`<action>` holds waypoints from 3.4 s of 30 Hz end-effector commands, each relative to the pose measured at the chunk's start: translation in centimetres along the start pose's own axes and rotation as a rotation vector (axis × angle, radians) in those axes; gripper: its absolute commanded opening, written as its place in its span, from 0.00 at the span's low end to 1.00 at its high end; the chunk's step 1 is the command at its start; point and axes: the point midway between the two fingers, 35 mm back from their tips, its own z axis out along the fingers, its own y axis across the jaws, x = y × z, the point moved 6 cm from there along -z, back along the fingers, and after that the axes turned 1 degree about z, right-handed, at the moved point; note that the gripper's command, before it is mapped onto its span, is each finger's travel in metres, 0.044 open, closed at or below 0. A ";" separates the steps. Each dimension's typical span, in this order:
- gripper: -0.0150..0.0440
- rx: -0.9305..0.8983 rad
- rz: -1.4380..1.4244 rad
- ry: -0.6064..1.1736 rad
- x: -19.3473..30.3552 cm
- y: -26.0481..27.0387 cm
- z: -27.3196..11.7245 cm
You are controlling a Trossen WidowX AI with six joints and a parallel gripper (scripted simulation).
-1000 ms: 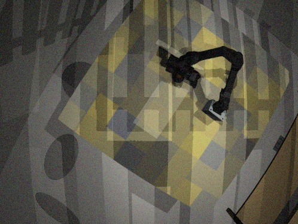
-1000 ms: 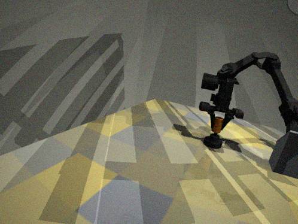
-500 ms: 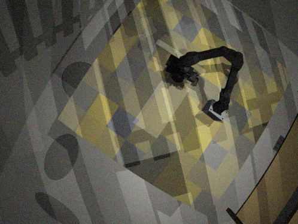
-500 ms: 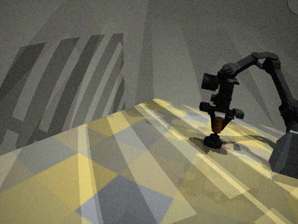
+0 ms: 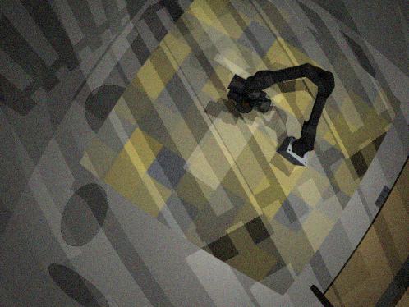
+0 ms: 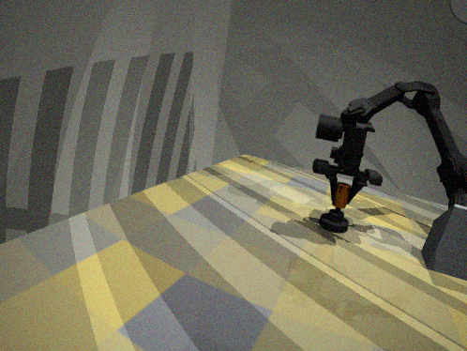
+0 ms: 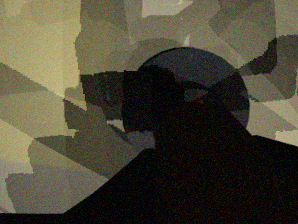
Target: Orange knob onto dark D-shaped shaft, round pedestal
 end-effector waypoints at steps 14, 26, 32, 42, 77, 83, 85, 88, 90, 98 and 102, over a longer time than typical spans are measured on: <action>0.25 -0.002 0.002 -0.001 0.1 0.0 0.3; 0.25 -0.003 0.002 -0.001 0.0 0.1 -0.1; 0.25 -0.003 0.128 -0.001 0.0 0.2 -0.2; 0.25 -0.003 0.212 -0.001 0.0 0.1 0.1; 0.25 -0.003 0.421 0.000 0.0 0.1 0.1; 0.25 -0.003 0.421 0.000 0.1 -0.1 0.2; 0.25 -0.003 0.421 0.000 0.0 0.0 0.3; 0.25 -0.003 0.421 -0.001 0.0 0.0 0.5; 0.25 -0.003 0.421 -0.001 0.0 0.0 0.6; 0.25 -0.003 0.427 -0.001 0.1 -0.1 1.4; 0.25 -0.003 0.427 -0.001 0.2 -0.1 1.8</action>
